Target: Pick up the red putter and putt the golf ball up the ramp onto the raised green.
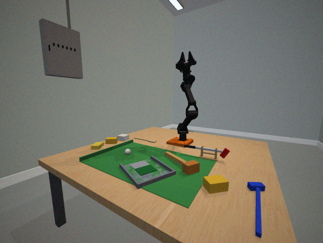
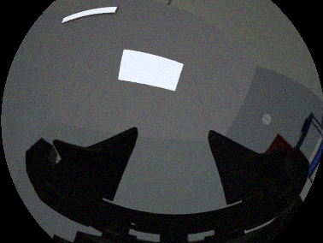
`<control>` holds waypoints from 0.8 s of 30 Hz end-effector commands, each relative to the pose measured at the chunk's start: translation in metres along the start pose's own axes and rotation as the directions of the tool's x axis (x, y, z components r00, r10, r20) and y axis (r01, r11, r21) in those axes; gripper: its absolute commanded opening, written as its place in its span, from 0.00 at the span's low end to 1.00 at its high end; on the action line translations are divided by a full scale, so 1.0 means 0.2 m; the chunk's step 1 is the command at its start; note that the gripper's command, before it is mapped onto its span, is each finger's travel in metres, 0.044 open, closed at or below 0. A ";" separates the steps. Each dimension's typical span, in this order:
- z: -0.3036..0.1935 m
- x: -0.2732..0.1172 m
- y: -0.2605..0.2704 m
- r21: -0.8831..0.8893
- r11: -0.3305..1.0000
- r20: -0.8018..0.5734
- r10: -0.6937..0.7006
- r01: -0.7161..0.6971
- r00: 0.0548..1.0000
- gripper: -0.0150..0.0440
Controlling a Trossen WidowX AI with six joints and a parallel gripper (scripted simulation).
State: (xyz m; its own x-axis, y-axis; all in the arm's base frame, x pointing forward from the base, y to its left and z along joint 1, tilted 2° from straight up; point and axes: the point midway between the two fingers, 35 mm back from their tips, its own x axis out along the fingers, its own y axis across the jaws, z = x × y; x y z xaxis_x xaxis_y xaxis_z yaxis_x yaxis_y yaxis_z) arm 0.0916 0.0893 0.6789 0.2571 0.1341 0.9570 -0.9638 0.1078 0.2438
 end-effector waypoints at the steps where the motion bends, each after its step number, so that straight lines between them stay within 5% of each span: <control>1: 0.01 0.00 0.01 0.008 1.000 0.006 0.002 -0.002 1.000 0.98; 11: 0.55 -0.12 0.29 0.473 0.847 0.299 0.103 -0.241 0.949 1.00; 24: 1.27 -0.42 -0.01 0.741 0.258 0.661 -0.124 -0.619 0.740 1.00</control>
State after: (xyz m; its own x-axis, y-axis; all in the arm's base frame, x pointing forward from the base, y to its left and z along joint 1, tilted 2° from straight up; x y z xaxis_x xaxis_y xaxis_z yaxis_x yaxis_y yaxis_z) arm 0.0284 -0.1321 0.6595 0.1774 -0.4696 0.8648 -0.6003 -0.7480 -0.2831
